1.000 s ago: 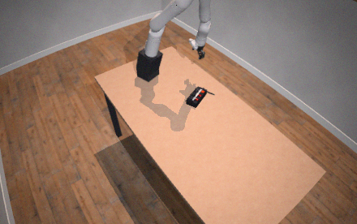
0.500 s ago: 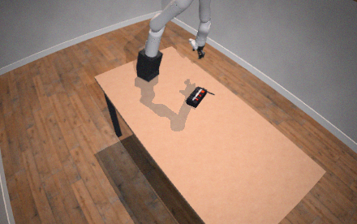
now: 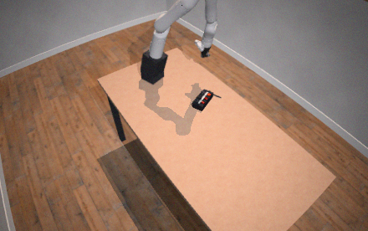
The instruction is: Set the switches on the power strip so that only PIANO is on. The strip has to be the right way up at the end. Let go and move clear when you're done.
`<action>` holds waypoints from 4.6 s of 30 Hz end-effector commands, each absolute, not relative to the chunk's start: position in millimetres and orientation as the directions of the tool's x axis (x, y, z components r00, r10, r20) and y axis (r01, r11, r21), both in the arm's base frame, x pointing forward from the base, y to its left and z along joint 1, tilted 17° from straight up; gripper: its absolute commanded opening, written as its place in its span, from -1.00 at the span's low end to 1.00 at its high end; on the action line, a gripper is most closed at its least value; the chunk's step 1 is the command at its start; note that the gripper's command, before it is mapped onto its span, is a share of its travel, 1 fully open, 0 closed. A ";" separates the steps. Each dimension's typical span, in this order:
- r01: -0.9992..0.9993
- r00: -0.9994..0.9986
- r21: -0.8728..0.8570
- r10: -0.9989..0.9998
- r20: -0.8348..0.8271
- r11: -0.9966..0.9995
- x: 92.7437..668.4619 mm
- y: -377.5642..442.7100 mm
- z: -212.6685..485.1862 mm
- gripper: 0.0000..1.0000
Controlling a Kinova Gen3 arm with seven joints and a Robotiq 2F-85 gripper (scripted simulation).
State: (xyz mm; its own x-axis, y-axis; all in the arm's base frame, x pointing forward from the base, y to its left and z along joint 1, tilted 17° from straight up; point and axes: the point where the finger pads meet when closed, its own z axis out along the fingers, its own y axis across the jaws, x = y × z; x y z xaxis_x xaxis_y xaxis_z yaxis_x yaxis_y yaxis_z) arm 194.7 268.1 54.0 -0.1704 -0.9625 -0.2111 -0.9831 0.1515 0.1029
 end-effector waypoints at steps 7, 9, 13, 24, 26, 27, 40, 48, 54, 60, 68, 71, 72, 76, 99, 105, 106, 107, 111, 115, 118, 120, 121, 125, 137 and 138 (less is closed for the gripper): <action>-0.983 -0.170 0.102 -0.962 -0.212 0.151 194.8 268.3 54.3 -1.00; -0.983 -0.173 0.101 -0.962 -0.214 0.154 196.4 268.4 54.2 -1.00; -0.974 -0.226 0.070 -0.943 -0.243 0.215 226.4 268.0 51.5 -1.00; -0.846 -0.450 -0.103 -0.803 -0.391 0.524 388.2 217.7 45.2 -1.00; -0.821 -0.470 -0.125 -0.783 -0.407 0.557 406.9 206.1 45.3 -1.00; -0.797 -0.486 -0.144 -0.765 -0.422 0.586 423.2 194.8 45.6 -1.00; -0.728 -0.525 -0.196 -0.717 -0.458 0.658 464.6 160.2 47.3 -1.00; -0.728 -0.525 -0.196 -0.717 -0.458 0.658 464.6 160.2 47.3 -1.00; -0.728 -0.525 -0.196 -0.717 -0.458 0.658 464.6 160.2 47.3 -1.00; -0.728 -0.525 -0.196 -0.717 -0.458 0.658 464.6 160.2 47.3 -1.00; -0.728 -0.525 -0.196 -0.717 -0.458 0.658 464.6 160.2 47.3 -1.00; -0.728 -0.525 -0.196 -0.717 -0.458 0.658 464.6 160.2 47.3 -1.00; -0.728 -0.525 -0.196 -0.717 -0.458 0.658 464.6 160.2 47.3 -1.00; -0.728 -0.525 -0.196 -0.717 -0.458 0.658 464.6 160.2 47.3 -1.00; -0.728 -0.525 -0.196 -0.717 -0.458 0.658 464.6 160.2 47.3 -1.00; -0.728 -0.525 -0.196 -0.717 -0.458 0.658 464.6 160.2 47.3 -1.00; -0.728 -0.525 -0.196 -0.717 -0.458 0.658 464.8 160.3 46.8 -1.00; -0.728 -0.525 -0.196 -0.717 -0.459 0.658 466.0 160.6 43.7 -1.00; -0.728 -0.524 -0.196 -0.717 -0.459 0.657 477.3 164.1 9.4 -1.00; -0.728 -0.524 -0.196 -0.717 -0.459 0.657 480.0 165.0 -1.0 -1.00; -0.728 -0.524 -0.196 -0.717 -0.459 0.657 480.0 165.0 -1.0 -1.00; -0.728 -0.524 -0.196 -0.717 -0.459 0.657 480.0 165.0 -1.0 -1.00; -0.728 -0.524 -0.196 -0.717 -0.459 0.657 480.0 165.0 -1.0 -1.00; -0.728 -0.524 -0.196 -0.717 -0.459 0.657 480.0 165.0 -1.0 -1.00; -0.728 -0.524 -0.196 -0.717 -0.459 0.657 480.0 165.0 -1.0 -1.00; -0.728 -0.524 -0.196 -0.717 -0.459 0.657 480.0 165.0 -1.0 -1.00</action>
State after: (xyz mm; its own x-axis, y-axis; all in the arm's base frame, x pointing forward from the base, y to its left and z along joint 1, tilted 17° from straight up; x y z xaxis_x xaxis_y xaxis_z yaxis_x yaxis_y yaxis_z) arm 479.6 164.9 -1.7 -0.5248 -0.7176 -0.4580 -0.7281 0.6571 -0.1953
